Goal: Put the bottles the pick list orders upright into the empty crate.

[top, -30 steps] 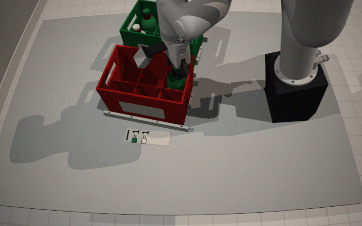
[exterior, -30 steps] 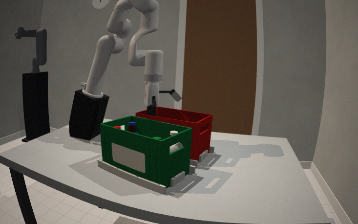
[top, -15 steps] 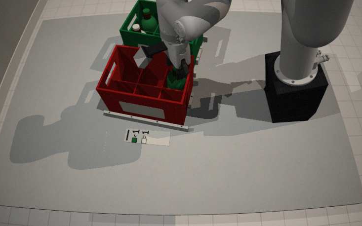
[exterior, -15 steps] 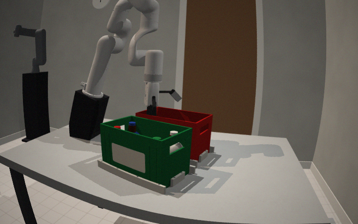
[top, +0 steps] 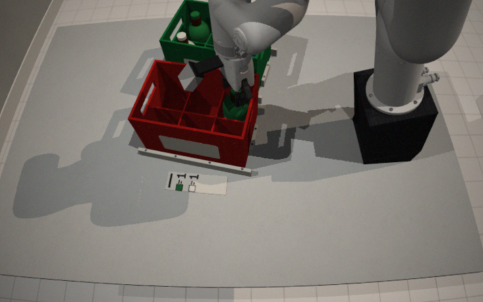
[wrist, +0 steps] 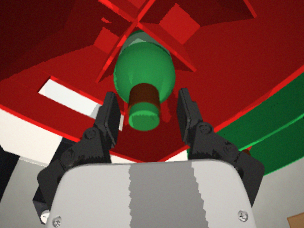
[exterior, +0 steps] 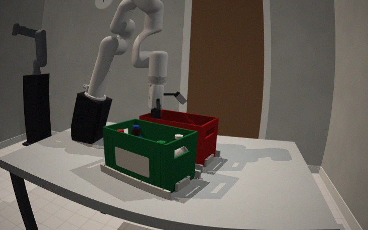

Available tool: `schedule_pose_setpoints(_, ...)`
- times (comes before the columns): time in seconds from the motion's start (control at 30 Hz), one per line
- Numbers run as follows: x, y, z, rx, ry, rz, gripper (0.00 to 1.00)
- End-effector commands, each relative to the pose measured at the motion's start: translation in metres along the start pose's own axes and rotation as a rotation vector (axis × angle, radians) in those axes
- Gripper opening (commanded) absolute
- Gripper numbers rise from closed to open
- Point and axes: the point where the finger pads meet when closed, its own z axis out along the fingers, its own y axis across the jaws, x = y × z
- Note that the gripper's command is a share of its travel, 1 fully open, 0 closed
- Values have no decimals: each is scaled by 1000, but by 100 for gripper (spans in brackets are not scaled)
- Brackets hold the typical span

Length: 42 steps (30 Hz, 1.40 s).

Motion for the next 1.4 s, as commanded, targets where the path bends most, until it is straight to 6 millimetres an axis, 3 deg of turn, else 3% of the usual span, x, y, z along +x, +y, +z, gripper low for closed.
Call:
schedule_pose_setpoints(0.0, 1, 1, -1, -2, 2, 0, 65)
schedule_pose_setpoints(0.47, 1, 1, -1, -2, 2, 0, 65)
schedule_pose_setpoints(1.37, 1, 1, -67, -2, 2, 0, 65)
